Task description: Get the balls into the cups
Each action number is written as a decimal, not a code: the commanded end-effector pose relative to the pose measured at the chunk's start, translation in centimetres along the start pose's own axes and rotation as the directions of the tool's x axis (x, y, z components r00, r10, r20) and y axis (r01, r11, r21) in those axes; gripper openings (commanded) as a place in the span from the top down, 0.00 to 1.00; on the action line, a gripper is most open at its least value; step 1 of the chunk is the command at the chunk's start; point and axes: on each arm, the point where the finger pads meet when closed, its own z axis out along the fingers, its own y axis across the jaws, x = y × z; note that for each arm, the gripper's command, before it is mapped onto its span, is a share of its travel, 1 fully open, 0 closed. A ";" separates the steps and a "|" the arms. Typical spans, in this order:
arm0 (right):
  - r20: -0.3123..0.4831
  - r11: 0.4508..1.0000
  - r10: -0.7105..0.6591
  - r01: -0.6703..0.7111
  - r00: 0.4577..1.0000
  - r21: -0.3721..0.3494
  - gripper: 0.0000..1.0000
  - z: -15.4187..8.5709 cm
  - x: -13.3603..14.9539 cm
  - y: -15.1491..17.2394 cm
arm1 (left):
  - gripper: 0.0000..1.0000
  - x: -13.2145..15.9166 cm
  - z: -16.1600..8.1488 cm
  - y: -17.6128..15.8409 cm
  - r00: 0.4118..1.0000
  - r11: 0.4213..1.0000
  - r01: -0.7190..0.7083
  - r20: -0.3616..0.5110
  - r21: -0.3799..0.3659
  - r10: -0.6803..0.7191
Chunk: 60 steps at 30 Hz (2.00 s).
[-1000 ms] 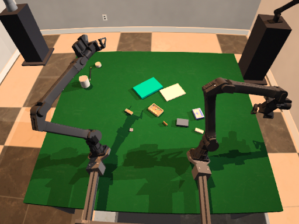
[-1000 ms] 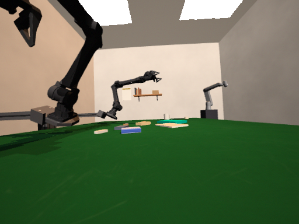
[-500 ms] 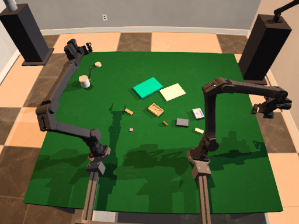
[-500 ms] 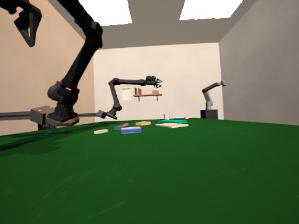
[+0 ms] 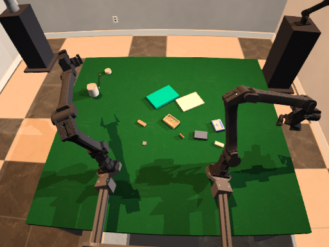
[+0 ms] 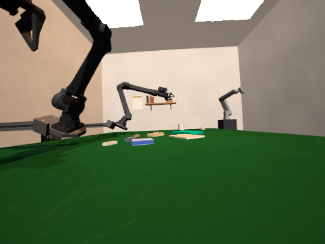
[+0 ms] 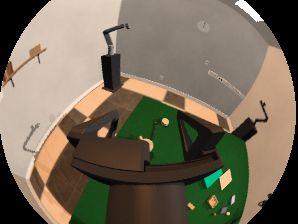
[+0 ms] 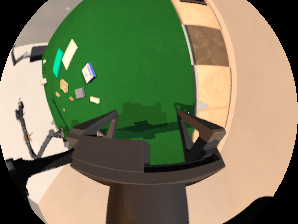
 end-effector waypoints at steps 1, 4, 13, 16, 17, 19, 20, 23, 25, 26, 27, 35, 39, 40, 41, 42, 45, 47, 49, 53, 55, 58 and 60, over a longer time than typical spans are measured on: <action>0.006 1.000 -0.018 0.018 1.000 0.025 0.00 -1.0 -0.8 -0.4 | 0.00 -1.1 -0.7 4.4 0.999 0.995 -0.021 0.035 -0.098 0.024; 0.006 1.000 -0.018 0.018 1.000 0.025 0.00 -1.0 -0.8 -0.4 | 0.00 -1.3 -1.3 8.2 0.998 0.981 -0.045 0.031 -0.187 0.052; 0.006 1.000 -0.018 0.018 1.000 0.025 0.00 -1.0 -0.8 -0.4 | 0.00 -1.9 -3.7 16.4 0.994 0.919 -0.099 0.013 -0.381 0.112; 0.006 1.000 -0.018 0.018 1.000 0.025 0.00 -1.0 -0.8 -0.4 | 0.00 -2.3 -5.2 19.7 0.991 0.881 -0.120 0.002 -0.457 0.136; 0.006 1.000 -0.018 0.018 1.000 0.025 0.00 -1.0 -0.8 -0.4 | 0.00 -2.4 -5.8 20.7 0.990 0.868 -0.126 -0.002 -0.481 0.143; 0.006 1.000 -0.018 0.018 1.000 0.025 0.00 -1.0 -0.8 -0.4 | 0.00 -2.7 -6.9 22.6 0.987 0.838 -0.139 -0.010 -0.527 0.158; 0.006 1.000 -0.018 0.018 1.000 0.025 0.00 -1.0 -0.8 -0.4 | 0.00 -2.9 -7.5 23.6 0.986 0.823 -0.145 -0.014 -0.549 0.164; 0.006 1.000 -0.018 0.018 1.000 0.025 0.00 -1.0 -0.8 -0.4 | 0.00 -3.4 -9.4 26.2 0.983 0.775 -0.162 -0.028 -0.611 0.184; 0.006 1.000 -0.018 0.018 1.000 0.025 0.00 -1.0 -0.8 -0.4 | 0.00 -3.7 -10.8 27.8 0.980 0.742 -0.173 -0.038 -0.648 0.195; 0.006 1.000 -0.018 0.018 1.000 0.025 0.00 -1.0 -0.8 -0.4 | 0.00 -3.9 -11.4 28.5 0.979 0.725 -0.178 -0.043 -0.666 0.201; 0.006 1.000 -0.018 0.018 1.000 0.025 0.00 -1.0 -0.8 -0.4 | 0.00 -4.1 -12.1 29.3 0.977 0.707 -0.183 -0.048 -0.683 0.206; 0.006 1.000 -0.018 0.018 1.000 0.025 0.00 -1.0 -0.8 -0.4 | 0.00 -5.2 -16.2 32.9 0.969 0.605 -0.207 -0.078 -0.769 0.233; 0.006 1.000 -0.018 0.018 1.000 0.025 0.00 -1.0 -0.8 -0.4 | 0.00 -5.9 -18.8 34.8 0.964 0.539 -0.219 -0.097 -0.813 0.246; 0.006 1.000 -0.018 0.018 1.000 0.025 0.00 -1.0 -0.8 -0.4 | 0.00 -6.0 -19.4 35.2 0.963 0.524 -0.222 -0.101 -0.823 0.249; 0.006 1.000 -0.018 0.018 1.000 0.025 0.00 -1.0 -0.8 -0.4 | 0.00 -6.2 -20.0 35.6 0.962 0.508 -0.224 -0.105 -0.831 0.252; 0.006 1.000 -0.018 0.018 1.000 0.025 0.00 -1.0 -0.8 -0.4 | 0.00 -6.4 -20.6 36.0 0.961 0.493 -0.227 -0.110 -0.840 0.255; 0.006 1.000 -0.018 0.018 1.000 0.025 0.00 -1.0 -0.8 -0.4 | 0.00 -6.7 -21.7 36.6 0.958 0.464 -0.231 -0.118 -0.855 0.259; 0.006 1.000 -0.018 0.018 1.000 0.025 0.00 -1.0 -0.8 -0.4 | 0.00 -6.8 -22.3 36.9 0.957 0.451 -0.233 -0.122 -0.862 0.262; 0.006 1.000 -0.018 0.018 1.000 0.025 0.00 -1.0 -0.8 -0.4 | 0.00 -7.1 -23.3 37.4 0.955 0.424 -0.237 -0.130 -0.874 0.265; 0.006 1.000 -0.018 0.018 1.000 0.025 0.00 -1.0 -0.8 -0.4 | 0.00 -7.6 -25.2 38.3 0.952 0.378 -0.242 -0.143 -0.894 0.272; 0.006 1.000 -0.018 0.018 1.000 0.025 0.00 -1.0 -0.8 -0.4 | 0.00 -7.8 -26.0 38.6 0.950 0.357 -0.245 -0.149 -0.901 0.274; 0.006 1.000 -0.018 0.018 1.000 0.025 0.00 -1.0 -0.8 -0.4 | 0.00 -8.1 -27.0 39.0 0.948 0.331 -0.247 -0.157 -0.911 0.277; 0.006 1.000 -0.018 0.018 1.000 0.025 0.00 -1.0 -0.8 -0.4 | 0.00 -8.3 -27.6 39.2 0.947 0.316 -0.249 -0.161 -0.916 0.278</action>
